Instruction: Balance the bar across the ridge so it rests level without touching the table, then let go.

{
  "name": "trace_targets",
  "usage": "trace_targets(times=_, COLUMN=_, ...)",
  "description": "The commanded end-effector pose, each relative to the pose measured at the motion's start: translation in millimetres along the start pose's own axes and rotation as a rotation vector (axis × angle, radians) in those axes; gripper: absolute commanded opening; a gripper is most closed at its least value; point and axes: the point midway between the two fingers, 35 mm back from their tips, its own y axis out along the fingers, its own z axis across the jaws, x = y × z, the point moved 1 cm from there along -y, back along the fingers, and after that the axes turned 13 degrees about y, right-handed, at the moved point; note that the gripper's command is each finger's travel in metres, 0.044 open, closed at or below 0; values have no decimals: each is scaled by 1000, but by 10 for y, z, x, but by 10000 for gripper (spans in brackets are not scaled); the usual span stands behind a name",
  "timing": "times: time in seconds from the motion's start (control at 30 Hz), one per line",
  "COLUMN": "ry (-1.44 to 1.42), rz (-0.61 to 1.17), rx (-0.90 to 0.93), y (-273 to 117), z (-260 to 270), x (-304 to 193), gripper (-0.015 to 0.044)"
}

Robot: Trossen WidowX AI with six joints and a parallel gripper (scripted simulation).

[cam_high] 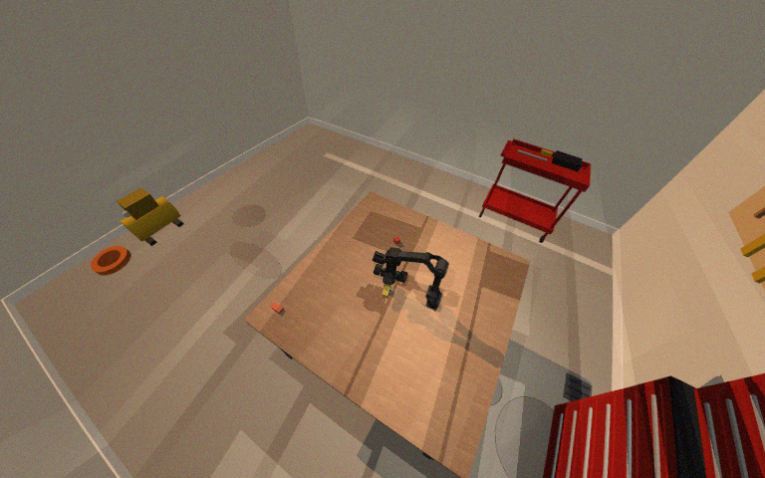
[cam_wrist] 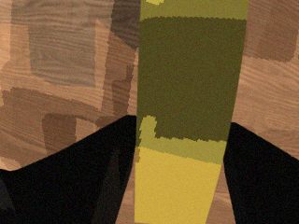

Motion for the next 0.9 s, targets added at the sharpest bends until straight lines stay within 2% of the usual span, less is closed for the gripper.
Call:
trace_targets(times=0.0, ry=0, rz=0, rx=0, y=0, z=0, x=0, gripper=173)
trace_targets(times=0.43, ry=0, rz=0, rx=0, y=0, z=0, x=0, gripper=185)
trace_targets(times=0.73, ry=0, rz=0, rx=0, y=0, z=0, x=0, gripper=421)
trace_targets(times=0.77, ry=0, rz=0, rx=0, y=0, z=0, x=0, gripper=440)
trace_targets(times=0.87, ry=0, rz=0, rx=0, y=-18, z=-4, x=0, gripper=440)
